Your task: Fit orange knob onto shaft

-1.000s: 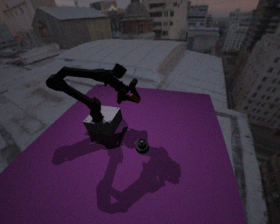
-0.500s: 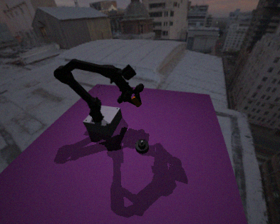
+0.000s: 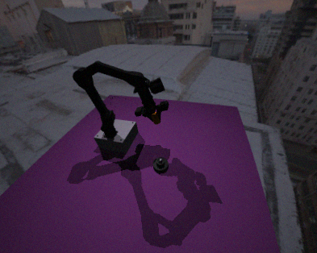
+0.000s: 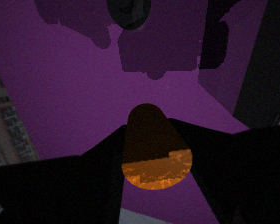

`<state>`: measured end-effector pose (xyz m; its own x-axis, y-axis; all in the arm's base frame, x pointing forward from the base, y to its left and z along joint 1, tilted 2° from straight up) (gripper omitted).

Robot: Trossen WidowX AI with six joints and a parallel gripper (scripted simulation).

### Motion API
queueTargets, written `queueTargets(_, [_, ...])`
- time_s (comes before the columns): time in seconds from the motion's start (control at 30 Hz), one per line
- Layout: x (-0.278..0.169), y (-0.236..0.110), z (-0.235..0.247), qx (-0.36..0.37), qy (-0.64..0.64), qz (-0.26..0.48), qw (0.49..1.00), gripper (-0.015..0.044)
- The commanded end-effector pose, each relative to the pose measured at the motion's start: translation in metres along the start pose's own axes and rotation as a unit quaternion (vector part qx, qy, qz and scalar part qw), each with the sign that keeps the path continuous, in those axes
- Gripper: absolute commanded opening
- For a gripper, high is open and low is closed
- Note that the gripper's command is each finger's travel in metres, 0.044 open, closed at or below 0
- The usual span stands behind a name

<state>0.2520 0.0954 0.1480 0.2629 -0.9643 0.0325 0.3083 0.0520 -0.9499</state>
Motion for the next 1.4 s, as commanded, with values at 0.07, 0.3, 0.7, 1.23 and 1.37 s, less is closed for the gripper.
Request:
queueTargets(0.07, [0.0,0.012,0.007,-0.059,-0.002,0.012,0.998,0.0])
queueTargets(0.3, [0.002,0.024,0.011,-0.119,0.0,0.025,0.993,0.0])
queueTargets(0.7, [0.0,0.068,0.009,-0.139,0.002,0.029,0.99,0.0])
queueTargets(1.23, [-0.004,0.14,-0.004,-0.145,0.004,0.03,0.989,0.0])
queueTargets(1.37, [-0.005,0.155,-0.007,-0.146,0.004,0.03,0.989,0.0])
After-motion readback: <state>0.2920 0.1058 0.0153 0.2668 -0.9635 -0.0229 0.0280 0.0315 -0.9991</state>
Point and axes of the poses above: the point midway between the two fingers, 35 mm back from their tips, its own y axis out along the fingers, its own z axis across the jaws, x = y × z, the point moved 4 cm from there along -y, back along the fingers, and after that the axes turned 10 degrees about -y, right-handed, at the moved point
